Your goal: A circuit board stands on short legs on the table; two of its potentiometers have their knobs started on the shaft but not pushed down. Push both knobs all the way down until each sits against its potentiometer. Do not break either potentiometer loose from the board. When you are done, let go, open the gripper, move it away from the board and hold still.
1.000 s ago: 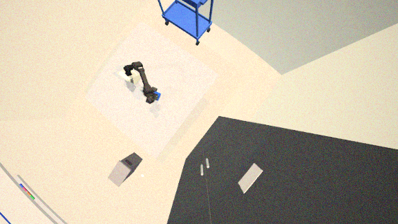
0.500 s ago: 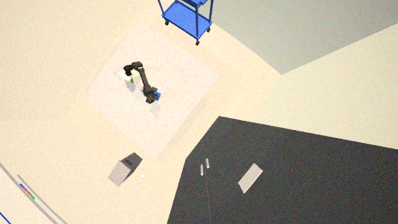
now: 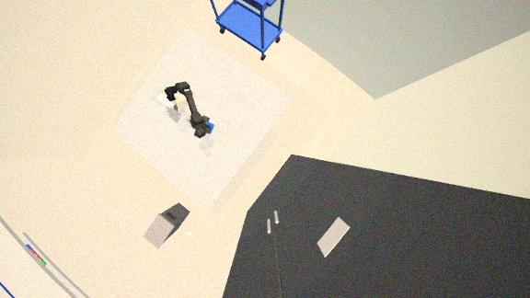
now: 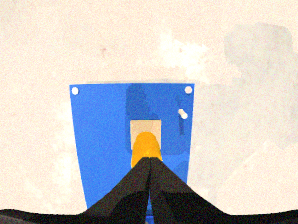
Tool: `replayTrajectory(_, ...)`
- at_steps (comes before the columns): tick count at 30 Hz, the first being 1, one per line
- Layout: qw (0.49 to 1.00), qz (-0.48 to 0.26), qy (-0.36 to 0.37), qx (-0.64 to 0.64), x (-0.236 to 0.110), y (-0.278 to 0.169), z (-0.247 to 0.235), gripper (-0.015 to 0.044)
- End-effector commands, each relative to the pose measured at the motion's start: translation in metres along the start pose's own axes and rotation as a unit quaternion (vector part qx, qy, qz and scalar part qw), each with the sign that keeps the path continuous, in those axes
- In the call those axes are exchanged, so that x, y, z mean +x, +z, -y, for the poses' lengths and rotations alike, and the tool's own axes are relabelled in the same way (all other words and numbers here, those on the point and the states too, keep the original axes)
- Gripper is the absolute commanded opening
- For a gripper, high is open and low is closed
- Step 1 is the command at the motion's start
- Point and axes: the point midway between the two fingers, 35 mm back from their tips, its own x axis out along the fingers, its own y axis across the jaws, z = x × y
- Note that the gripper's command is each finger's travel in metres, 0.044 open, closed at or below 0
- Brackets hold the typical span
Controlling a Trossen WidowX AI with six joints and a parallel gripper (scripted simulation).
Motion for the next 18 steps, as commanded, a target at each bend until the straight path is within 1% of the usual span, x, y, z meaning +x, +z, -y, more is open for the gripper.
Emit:
replayTrajectory(1, 1.000, -0.010, 0.003, -0.011, 0.0191, 0.0019, -0.0034, 0.0000)
replayTrajectory(18, 1.000, -0.010, 0.003, -0.011, 0.0222, 0.0018, -0.0035, 0.0000)
